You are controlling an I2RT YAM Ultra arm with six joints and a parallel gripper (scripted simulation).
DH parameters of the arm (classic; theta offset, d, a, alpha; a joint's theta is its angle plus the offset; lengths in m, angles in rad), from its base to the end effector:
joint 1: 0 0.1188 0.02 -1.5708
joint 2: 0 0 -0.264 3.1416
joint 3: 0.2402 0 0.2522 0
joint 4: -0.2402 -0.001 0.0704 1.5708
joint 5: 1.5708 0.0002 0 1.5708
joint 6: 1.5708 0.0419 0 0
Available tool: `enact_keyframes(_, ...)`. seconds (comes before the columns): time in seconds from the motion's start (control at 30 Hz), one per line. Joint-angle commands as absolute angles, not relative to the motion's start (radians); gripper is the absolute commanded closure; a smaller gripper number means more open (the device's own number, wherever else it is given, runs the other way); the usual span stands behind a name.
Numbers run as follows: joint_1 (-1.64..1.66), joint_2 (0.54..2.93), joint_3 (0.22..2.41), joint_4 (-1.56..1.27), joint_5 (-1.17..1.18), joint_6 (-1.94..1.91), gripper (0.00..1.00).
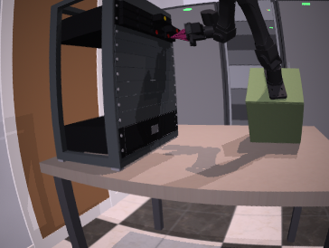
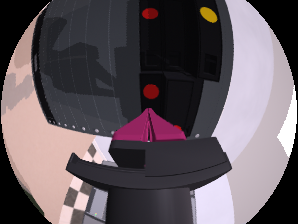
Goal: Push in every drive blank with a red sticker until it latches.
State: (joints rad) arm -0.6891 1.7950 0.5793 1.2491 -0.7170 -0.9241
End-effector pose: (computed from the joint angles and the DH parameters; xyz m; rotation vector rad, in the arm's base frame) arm 0.2667 -0.1828 0.1706 -0.7448 1.4062 -0.7229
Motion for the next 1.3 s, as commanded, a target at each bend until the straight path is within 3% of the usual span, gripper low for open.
enact_keyframes(0.0, -0.71, 1.809, 0.63, 1.239, -0.624, -0.919, 1.0)
enact_keyframes(1.27, -0.715, 1.811, 0.648, 1.239, -0.629, -0.917, 1.0)
